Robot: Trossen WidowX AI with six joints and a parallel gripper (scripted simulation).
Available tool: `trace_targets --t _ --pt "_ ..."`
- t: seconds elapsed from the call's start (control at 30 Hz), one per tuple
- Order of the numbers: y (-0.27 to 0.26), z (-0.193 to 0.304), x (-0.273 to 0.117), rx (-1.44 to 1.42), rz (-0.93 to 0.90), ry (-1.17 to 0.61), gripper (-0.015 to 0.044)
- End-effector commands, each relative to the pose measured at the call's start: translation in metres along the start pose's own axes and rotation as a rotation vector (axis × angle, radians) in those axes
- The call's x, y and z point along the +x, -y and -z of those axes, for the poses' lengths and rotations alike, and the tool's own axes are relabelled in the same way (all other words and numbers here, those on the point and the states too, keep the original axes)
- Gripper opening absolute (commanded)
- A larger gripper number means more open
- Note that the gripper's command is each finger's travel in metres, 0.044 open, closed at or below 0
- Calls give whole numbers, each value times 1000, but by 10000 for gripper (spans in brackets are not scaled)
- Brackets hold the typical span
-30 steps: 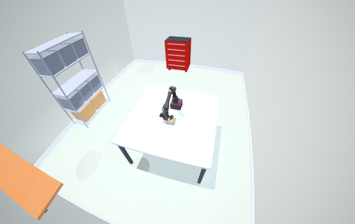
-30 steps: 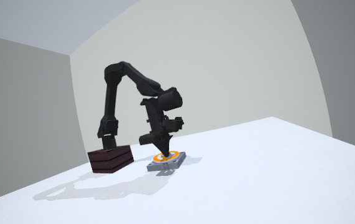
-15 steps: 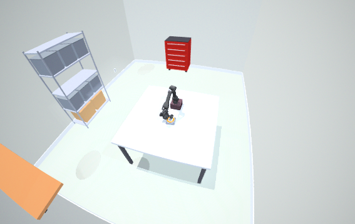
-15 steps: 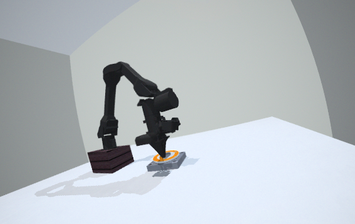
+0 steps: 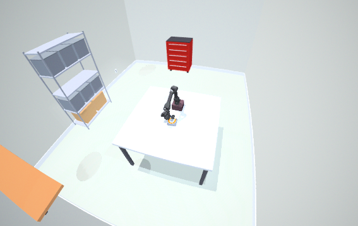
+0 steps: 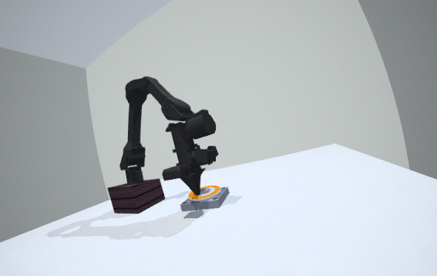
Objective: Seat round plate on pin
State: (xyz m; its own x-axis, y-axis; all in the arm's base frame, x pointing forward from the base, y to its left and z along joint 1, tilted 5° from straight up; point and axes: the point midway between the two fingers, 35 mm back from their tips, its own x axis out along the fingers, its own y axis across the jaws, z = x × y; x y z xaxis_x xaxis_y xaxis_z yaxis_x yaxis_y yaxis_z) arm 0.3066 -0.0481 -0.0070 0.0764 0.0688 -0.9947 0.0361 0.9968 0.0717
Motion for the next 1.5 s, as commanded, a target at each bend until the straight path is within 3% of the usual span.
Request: trace_targets --t 0.0,1.47 --pt "0 7 2 -5 -1 -11 0" --pt "-25 52 -4 -5 -3 -15 0"
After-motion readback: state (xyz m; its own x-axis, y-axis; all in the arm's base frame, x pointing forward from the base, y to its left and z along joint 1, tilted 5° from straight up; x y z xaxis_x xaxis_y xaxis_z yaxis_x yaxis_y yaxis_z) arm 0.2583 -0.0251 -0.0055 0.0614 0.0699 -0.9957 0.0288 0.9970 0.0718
